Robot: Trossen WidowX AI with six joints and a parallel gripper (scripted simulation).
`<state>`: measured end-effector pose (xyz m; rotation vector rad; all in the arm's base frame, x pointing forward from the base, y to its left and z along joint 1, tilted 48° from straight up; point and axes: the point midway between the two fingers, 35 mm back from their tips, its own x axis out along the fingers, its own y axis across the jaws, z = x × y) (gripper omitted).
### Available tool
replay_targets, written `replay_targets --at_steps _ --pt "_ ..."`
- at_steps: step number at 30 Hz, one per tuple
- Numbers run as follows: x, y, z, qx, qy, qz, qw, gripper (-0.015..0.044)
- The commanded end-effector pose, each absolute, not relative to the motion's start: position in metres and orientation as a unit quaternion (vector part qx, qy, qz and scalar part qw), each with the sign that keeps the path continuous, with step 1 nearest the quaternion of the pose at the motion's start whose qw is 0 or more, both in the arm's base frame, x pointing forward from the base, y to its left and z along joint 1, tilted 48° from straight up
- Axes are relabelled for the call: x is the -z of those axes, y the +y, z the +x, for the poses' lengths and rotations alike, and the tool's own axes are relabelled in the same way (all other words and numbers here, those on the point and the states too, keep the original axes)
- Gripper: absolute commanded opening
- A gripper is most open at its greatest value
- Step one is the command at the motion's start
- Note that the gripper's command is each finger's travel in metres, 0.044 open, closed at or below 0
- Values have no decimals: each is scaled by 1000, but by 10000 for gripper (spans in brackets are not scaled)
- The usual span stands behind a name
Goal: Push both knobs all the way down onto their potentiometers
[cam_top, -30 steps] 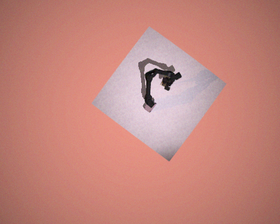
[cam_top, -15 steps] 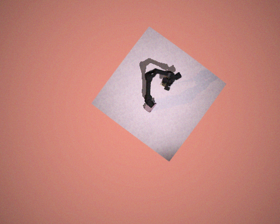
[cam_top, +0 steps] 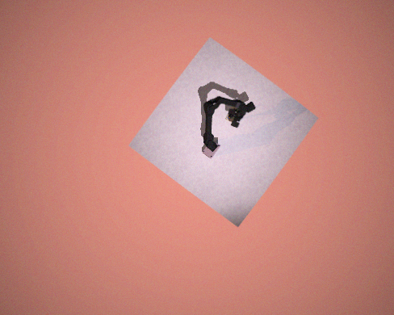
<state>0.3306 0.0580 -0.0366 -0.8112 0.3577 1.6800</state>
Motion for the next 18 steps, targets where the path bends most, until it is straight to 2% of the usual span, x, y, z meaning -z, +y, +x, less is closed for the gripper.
replay_targets --at_steps 1,18 --pt "39 63 331 -722 152 -348 579 0" --pt "40 64 331 -722 152 -348 579 0"
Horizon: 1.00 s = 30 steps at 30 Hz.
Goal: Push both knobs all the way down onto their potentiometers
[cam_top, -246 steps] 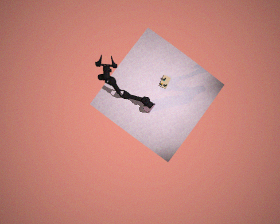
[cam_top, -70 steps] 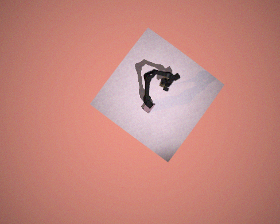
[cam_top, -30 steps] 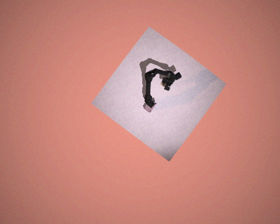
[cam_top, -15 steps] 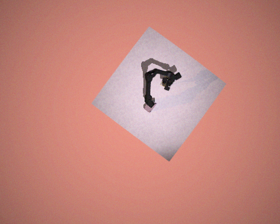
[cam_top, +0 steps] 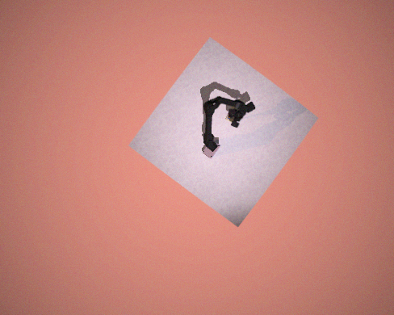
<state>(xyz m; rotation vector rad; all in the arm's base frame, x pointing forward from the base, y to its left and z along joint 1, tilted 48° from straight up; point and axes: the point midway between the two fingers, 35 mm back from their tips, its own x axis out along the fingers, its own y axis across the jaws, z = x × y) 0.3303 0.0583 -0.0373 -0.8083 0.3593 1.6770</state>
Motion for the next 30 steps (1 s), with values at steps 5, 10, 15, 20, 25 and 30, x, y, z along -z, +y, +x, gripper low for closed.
replay_targets --at_steps 5,10,15,20,25,30 --pt "41 65 330 -722 152 -348 579 0" --pt "42 66 330 -722 152 -348 579 0" --pt "42 66 330 -722 152 -348 579 0" --pt "43 66 330 -722 152 -348 579 0" --pt "43 67 330 -722 152 -348 579 0" --pt "43 67 330 -722 152 -348 579 0"
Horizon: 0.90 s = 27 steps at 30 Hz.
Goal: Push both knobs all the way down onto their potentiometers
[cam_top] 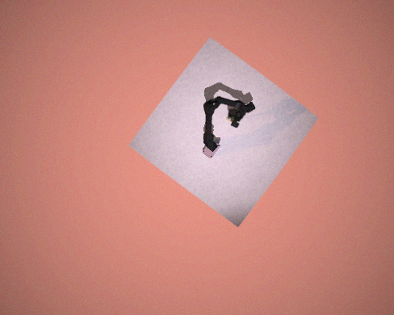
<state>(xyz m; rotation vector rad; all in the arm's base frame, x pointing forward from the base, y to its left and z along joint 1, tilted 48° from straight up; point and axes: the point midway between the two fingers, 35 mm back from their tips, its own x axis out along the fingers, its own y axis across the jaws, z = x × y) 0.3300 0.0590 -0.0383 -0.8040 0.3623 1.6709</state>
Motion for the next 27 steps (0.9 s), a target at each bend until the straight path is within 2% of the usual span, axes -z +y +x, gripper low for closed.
replay_targets --at_steps 1,27 --pt "43 67 330 -722 152 -348 579 0" --pt "46 70 330 -722 152 -348 579 0"
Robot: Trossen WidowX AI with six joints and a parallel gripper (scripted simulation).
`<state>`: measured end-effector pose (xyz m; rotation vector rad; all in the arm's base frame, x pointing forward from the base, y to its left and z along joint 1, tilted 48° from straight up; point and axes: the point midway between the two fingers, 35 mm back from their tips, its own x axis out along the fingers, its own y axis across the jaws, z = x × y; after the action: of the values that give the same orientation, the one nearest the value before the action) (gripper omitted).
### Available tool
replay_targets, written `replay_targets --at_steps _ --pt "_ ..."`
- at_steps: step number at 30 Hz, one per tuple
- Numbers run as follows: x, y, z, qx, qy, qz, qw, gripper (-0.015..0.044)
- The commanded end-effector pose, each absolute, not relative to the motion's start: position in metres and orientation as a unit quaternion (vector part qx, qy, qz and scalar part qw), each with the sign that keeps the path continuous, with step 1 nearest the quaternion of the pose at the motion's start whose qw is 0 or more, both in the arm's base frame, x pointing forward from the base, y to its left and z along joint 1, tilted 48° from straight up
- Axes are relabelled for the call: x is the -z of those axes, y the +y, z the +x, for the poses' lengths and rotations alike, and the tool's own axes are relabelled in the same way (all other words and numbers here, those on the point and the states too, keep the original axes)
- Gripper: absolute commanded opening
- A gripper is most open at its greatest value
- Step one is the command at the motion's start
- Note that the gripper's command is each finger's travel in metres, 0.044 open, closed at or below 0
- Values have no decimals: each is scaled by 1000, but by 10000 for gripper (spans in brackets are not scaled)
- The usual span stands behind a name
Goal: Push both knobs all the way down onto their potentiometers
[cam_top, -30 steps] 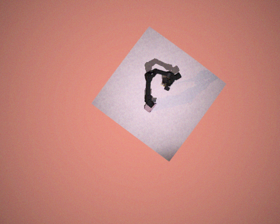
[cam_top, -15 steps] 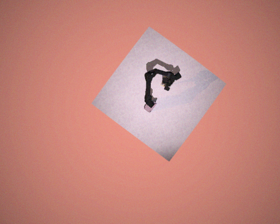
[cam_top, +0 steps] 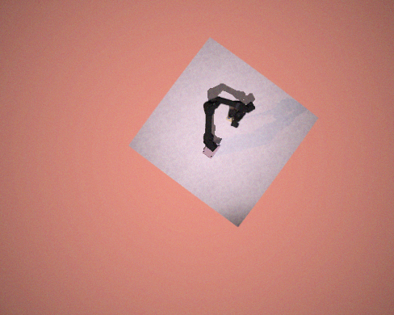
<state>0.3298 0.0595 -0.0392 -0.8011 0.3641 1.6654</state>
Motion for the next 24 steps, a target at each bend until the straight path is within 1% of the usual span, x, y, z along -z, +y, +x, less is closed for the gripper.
replay_targets --at_steps 1,24 --pt "46 70 330 -722 152 -348 579 0" --pt "48 73 329 -722 152 -348 579 0"
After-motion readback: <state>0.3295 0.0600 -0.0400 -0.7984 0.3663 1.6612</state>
